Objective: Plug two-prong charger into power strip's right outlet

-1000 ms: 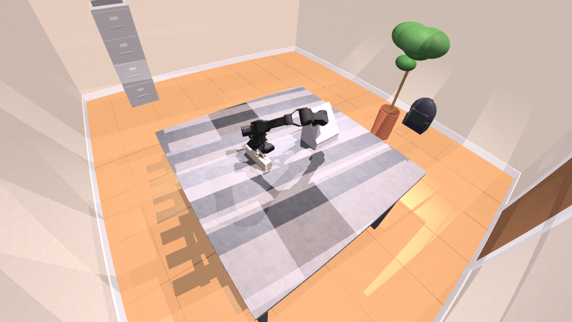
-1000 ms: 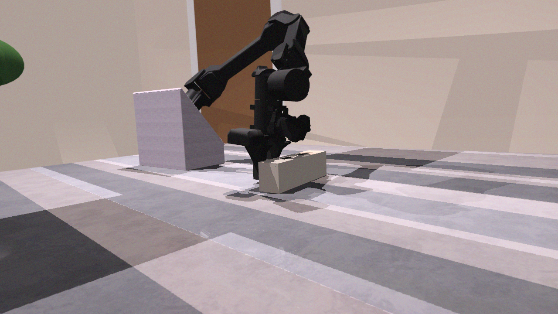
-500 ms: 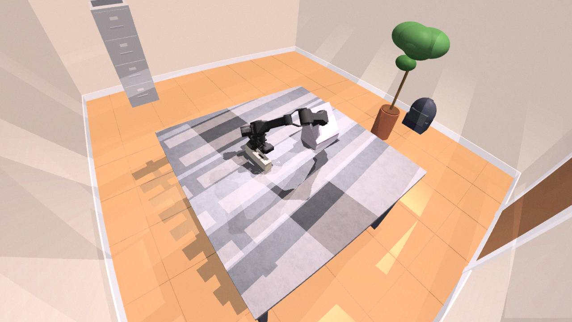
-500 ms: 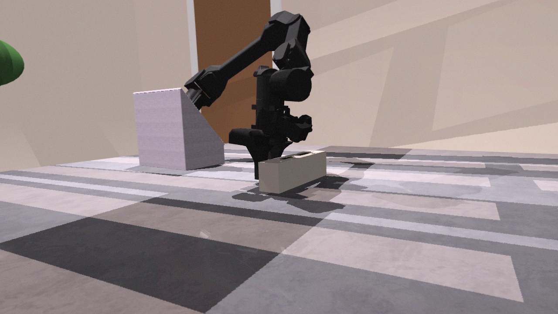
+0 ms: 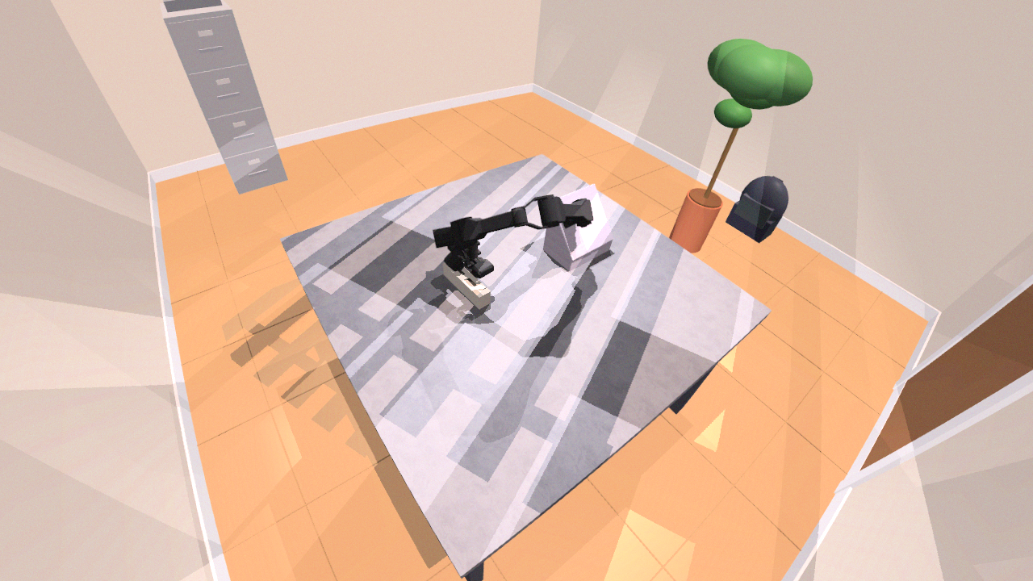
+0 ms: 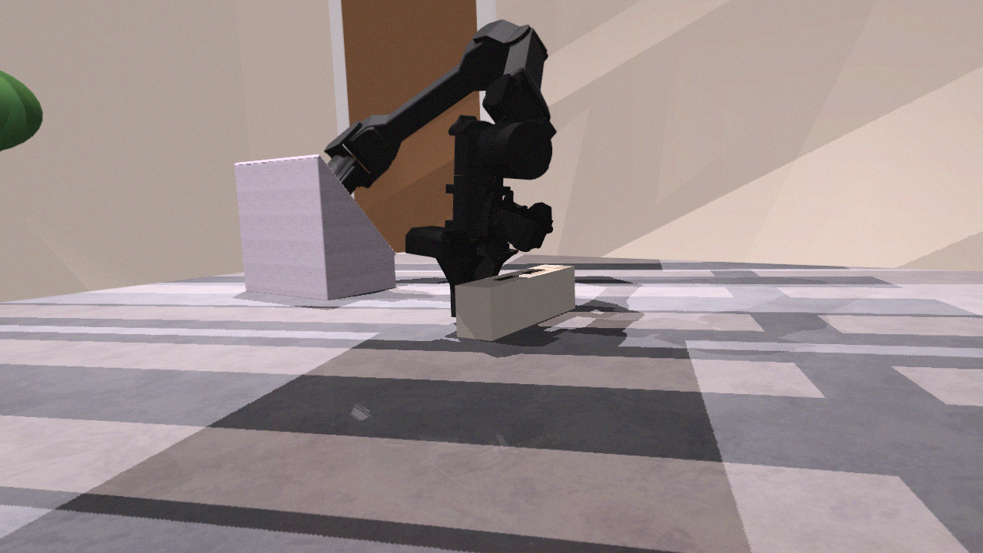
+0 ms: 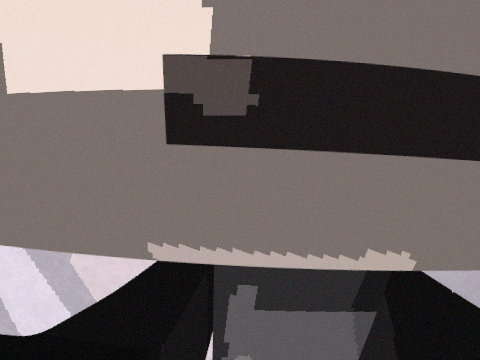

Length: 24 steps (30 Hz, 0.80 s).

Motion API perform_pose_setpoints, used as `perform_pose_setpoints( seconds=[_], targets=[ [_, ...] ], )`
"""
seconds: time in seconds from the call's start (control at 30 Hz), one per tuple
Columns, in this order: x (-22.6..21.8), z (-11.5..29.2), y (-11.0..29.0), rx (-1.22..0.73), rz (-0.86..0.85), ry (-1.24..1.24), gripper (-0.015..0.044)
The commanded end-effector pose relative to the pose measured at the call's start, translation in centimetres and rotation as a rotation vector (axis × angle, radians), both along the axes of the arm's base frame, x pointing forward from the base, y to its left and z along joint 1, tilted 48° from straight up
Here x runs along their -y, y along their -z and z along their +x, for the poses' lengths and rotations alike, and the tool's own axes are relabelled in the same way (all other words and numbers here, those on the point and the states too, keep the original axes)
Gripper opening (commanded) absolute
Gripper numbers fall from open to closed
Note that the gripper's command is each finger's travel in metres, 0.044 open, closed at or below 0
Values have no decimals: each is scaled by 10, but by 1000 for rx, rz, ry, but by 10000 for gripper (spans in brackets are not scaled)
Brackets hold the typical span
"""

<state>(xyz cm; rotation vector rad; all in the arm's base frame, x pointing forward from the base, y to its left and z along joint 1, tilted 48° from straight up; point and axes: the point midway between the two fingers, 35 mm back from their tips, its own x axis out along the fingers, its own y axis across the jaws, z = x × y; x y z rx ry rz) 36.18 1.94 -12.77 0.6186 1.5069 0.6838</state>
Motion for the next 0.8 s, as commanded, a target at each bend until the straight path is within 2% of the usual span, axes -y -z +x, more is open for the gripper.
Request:
perform_pose_setpoints(
  seconds=[0.0, 0.77],
  targets=[
    [-1, 9, 0, 28, -3, 1, 0],
    [-1, 6, 1, 28, -3, 1, 0]
  ],
)
